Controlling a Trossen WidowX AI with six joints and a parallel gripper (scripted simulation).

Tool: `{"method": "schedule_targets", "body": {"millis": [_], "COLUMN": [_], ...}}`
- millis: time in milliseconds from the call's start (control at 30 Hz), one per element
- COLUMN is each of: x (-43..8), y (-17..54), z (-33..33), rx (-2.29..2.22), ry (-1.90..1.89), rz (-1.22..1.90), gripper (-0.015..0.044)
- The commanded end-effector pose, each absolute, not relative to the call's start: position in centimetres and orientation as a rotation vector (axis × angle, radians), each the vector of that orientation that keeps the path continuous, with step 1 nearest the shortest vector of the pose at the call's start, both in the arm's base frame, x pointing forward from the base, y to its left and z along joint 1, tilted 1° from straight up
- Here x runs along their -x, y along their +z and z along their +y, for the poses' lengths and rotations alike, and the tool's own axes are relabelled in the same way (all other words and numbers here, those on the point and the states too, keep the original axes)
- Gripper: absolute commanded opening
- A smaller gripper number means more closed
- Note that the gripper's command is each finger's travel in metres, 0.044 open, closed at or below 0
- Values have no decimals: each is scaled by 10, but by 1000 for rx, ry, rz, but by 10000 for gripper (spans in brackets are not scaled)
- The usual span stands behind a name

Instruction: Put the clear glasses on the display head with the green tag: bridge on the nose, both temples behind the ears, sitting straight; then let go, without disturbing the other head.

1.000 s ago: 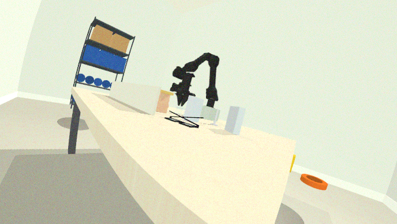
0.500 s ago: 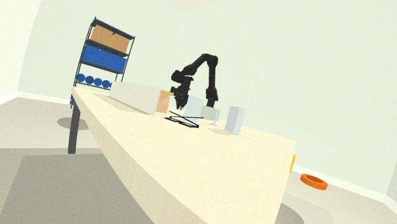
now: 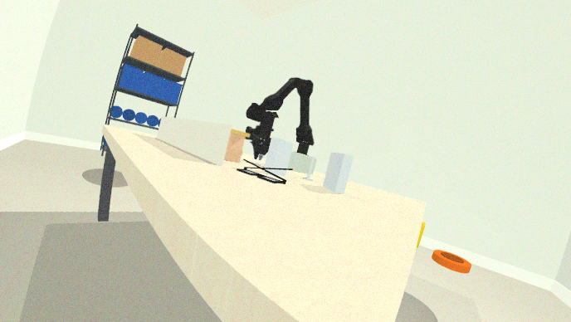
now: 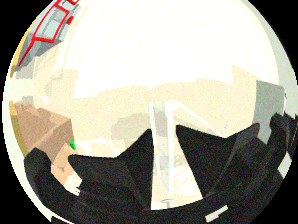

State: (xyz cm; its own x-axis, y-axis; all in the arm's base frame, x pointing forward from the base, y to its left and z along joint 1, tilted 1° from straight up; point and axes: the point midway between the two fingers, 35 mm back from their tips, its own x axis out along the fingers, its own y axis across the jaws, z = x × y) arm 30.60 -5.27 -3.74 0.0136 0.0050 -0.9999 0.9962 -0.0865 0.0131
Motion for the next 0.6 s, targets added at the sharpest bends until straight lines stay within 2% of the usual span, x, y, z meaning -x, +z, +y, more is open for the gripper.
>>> {"method": "schedule_targets", "body": {"millis": [0,567], "x": [-303,-305], "y": [-38,-38], "z": [-52,-53], "rx": [-1288,-1283], "ry": [-1260,-1261], "rz": [1162,1162], "gripper": [120,13]}}
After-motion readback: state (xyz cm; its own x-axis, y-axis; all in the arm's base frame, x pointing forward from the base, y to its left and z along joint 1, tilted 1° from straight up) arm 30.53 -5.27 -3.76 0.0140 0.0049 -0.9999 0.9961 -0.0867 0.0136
